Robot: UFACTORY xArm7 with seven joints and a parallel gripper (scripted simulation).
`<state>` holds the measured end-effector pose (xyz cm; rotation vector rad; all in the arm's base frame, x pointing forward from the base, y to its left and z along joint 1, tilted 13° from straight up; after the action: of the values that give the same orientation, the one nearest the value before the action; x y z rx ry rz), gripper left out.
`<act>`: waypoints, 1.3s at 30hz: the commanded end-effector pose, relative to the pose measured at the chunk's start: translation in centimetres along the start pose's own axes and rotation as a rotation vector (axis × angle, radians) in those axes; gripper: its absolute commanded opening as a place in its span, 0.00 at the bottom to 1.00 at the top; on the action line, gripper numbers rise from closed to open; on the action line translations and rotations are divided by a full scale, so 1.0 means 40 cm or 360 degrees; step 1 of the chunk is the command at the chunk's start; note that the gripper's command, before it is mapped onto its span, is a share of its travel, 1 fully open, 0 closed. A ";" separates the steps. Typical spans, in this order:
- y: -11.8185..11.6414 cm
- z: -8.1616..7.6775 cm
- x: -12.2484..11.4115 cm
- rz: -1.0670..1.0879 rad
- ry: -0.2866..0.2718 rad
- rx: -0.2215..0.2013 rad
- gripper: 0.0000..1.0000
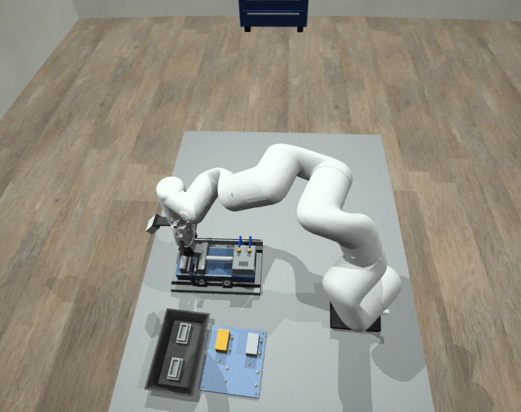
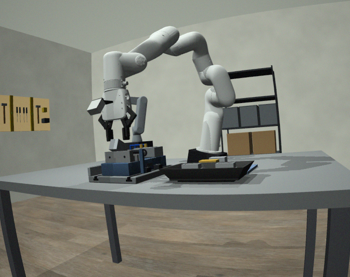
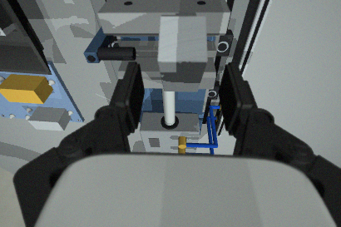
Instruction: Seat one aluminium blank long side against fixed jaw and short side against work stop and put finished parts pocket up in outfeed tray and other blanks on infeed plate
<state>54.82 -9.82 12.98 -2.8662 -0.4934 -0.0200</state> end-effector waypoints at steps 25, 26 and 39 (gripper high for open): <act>0.002 0.020 0.002 0.0000 0.0006 -0.0005 0.69; 0.002 0.020 0.002 0.0000 0.0006 -0.0005 0.69; 0.002 0.029 0.002 0.0000 0.0006 -0.0005 0.69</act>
<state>54.78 -9.51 11.68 -2.8662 -0.4934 -0.0198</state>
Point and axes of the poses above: the point where the finger pads meet when closed, its own z axis out along the fingers, its own y axis across the jaws, x = y × z, the point moved 6 cm from there along -z, back along the fingers, and after that the axes turned 11 degrees about -z, right-handed, at the moved point
